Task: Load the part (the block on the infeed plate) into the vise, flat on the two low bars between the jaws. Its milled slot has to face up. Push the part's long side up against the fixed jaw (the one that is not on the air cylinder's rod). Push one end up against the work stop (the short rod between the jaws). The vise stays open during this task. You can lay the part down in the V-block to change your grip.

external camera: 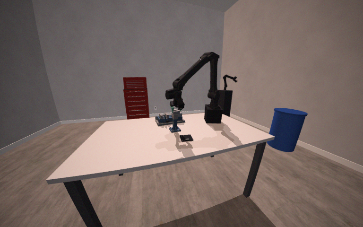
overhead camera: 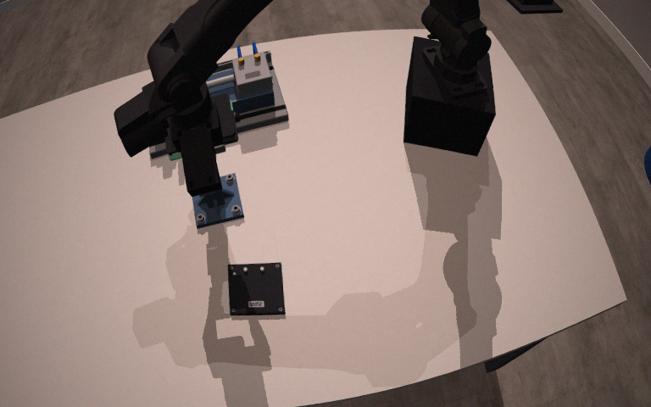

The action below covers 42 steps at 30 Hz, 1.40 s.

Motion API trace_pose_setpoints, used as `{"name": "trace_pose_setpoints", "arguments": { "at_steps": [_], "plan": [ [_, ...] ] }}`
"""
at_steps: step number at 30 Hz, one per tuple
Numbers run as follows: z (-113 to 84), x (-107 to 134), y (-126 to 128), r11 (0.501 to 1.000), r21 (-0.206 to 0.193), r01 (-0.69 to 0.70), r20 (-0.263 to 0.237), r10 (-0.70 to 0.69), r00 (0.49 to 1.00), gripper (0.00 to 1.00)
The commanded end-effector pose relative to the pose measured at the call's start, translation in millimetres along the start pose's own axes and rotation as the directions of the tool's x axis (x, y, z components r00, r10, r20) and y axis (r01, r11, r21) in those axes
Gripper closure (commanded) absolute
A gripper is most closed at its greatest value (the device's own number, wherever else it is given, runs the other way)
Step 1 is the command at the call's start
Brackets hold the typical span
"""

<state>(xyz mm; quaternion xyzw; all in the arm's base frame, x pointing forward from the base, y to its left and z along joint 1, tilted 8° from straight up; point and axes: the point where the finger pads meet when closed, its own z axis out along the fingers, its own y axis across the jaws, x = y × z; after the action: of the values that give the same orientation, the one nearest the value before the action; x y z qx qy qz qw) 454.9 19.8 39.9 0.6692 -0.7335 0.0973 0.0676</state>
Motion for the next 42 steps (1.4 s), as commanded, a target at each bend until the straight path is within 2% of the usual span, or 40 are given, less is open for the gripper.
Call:
{"name": "trace_pose_setpoints", "arguments": {
  "at_steps": [1,8,10,25,42],
  "plan": [
    [-13.9,13.6,-7.1,0.999,0.042,-0.009,0.033,0.008,0.999,1.00],
    [-13.9,13.8,-7.2,0.999,0.043,-0.009,0.113,0.004,0.994,1.00],
    [-13.9,13.8,-7.2,0.999,0.043,-0.009,0.113,0.004,0.994,1.00],
    [-13.8,14.3,-7.0,0.999,0.044,-0.009,0.254,-0.002,0.967,1.00],
    [-13.9,14.6,-6.5,0.999,0.042,-0.009,0.336,-0.006,0.942,1.00]
  ]
}}
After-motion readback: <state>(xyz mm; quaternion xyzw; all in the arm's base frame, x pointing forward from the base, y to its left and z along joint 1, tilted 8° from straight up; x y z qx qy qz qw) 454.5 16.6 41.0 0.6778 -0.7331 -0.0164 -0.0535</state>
